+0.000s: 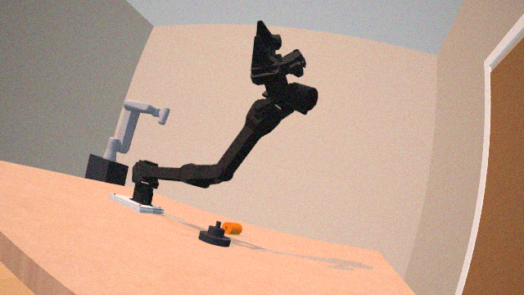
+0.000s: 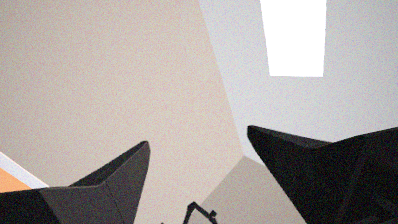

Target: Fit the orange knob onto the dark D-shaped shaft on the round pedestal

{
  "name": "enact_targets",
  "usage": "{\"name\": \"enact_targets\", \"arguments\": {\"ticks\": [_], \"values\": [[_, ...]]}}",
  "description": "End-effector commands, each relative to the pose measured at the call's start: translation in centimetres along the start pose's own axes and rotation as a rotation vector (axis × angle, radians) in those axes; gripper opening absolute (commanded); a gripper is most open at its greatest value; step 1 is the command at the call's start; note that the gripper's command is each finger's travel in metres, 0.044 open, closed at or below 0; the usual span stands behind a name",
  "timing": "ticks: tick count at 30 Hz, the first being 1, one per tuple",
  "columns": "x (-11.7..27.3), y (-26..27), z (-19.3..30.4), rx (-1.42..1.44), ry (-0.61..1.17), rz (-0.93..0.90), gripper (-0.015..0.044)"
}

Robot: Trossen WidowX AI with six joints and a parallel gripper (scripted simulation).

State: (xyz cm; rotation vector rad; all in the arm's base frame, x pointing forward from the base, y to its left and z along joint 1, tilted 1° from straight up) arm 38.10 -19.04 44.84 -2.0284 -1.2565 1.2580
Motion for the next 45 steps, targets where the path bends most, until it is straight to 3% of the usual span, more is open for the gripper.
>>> {"name": "enact_targets", "arguments": {"ticks": [1, 4, 12, 14, 22, 32, 39, 45], "values": [[-0.2, -0.2, 0.2, -0.001, 0.002, 0.012, 0.0426], [-4.4, -4.2, 3.4, -0.015, 0.070, 0.178, 0.0440], [-8.6, -10.4, 8.0, -0.037, 0.159, 0.385, 0.0440], [-10.1, -14.6, 11.1, -0.037, 0.224, 0.519, 0.0440], [-9.9, -25.3, 18.6, 0.012, 0.411, 0.848, 0.0440], [-1.3, -37.9, 26.8, 0.098, 0.726, 1.333, 0.0440], [9.3, -42.9, 29.3, 0.137, 0.980, 1.688, 0.0440], [19.6, -43.6, 28.7, 0.134, 1.194, 2.008, 0.0440]]}}
Point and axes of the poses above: the point midway between the two fingers, 35 mm back from their tips, its own x axis back along the fingers, its own y axis across the jaws, z = x × y, the point moved 7 cm from there along x, back along the fingers, and after that the axes turned 10 degrees about -x, right-handed, at the moved point
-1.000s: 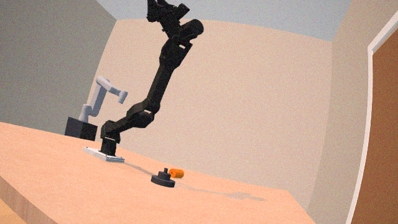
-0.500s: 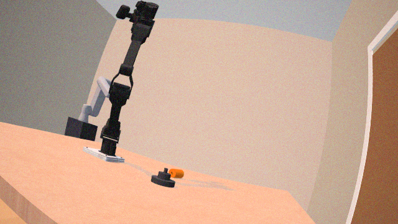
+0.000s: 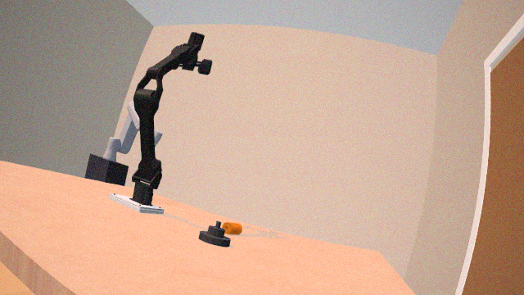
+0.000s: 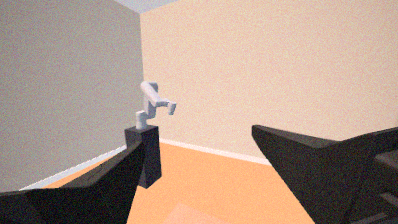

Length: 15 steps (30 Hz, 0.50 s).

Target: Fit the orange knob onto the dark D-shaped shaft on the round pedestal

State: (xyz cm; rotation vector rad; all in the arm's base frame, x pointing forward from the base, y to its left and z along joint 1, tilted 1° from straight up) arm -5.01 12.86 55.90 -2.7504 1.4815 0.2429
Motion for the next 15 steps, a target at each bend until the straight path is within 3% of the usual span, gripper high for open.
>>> {"name": "enact_targets", "arguments": {"ticks": [1, 8, 15], "values": [[-2.8, -4.7, 3.1, 0.010, 0.140, 0.183, 0.0440], [-4.2, -14.9, 9.5, 0.004, 0.427, 0.507, 0.0440], [-0.5, -24.1, 16.6, -0.090, 0.745, 0.762, 0.0440]]}}
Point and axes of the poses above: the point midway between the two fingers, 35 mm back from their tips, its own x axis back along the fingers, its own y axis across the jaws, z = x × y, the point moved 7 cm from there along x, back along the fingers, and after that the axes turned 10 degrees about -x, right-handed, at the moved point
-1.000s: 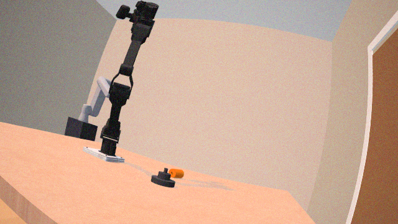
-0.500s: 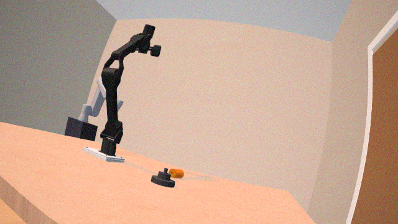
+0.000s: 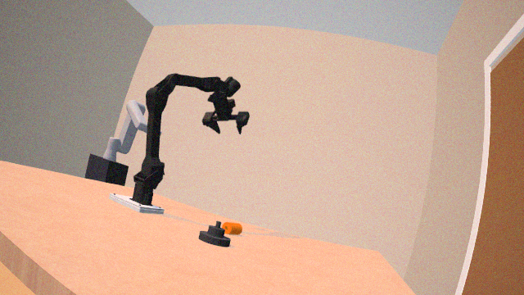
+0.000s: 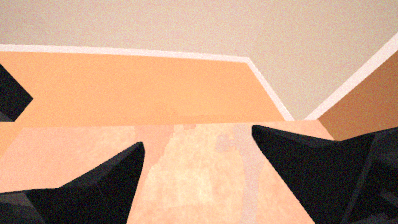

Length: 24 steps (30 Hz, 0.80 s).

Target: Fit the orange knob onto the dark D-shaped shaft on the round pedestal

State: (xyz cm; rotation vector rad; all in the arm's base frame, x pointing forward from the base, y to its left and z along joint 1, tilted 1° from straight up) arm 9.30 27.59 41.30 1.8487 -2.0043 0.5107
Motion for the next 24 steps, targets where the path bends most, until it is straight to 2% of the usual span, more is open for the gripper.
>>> {"name": "enact_targets", "arguments": {"ticks": [1, 8, 16, 24], "values": [[-2.9, -4.4, 3.7, -0.035, 0.185, 0.106, 0.0440], [-5.3, -12.6, 12.6, -0.144, 0.556, 0.236, 0.0440], [-3.4, -19.7, 25.0, -0.350, 0.976, 0.226, 0.0440], [-3.8, -20.0, 25.8, -0.372, 1.010, 0.215, 0.0440]]}}
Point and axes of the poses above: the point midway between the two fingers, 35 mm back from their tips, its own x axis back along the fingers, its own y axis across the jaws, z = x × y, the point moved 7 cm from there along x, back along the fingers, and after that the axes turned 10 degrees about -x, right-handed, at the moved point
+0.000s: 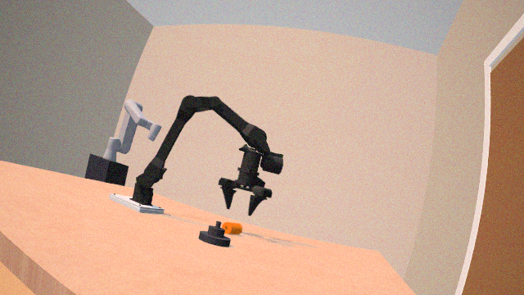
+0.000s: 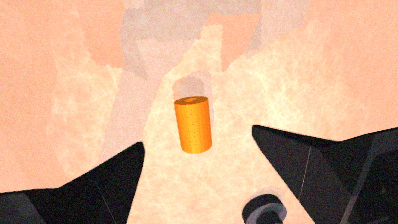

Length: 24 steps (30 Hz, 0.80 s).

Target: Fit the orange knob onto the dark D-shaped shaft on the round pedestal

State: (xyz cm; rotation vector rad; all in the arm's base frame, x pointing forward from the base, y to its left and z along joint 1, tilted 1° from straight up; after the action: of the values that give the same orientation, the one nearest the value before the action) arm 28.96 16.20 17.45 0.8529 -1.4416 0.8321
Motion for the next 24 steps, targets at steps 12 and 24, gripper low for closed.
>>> {"name": "enact_targets", "arguments": {"ticks": [12, 24], "values": [[-2.9, 0.2, -0.3, 0.007, 0.007, 0.002, 0.0440], [-4.8, 0.1, -0.4, 0.007, 0.007, 0.002, 0.0440]]}}
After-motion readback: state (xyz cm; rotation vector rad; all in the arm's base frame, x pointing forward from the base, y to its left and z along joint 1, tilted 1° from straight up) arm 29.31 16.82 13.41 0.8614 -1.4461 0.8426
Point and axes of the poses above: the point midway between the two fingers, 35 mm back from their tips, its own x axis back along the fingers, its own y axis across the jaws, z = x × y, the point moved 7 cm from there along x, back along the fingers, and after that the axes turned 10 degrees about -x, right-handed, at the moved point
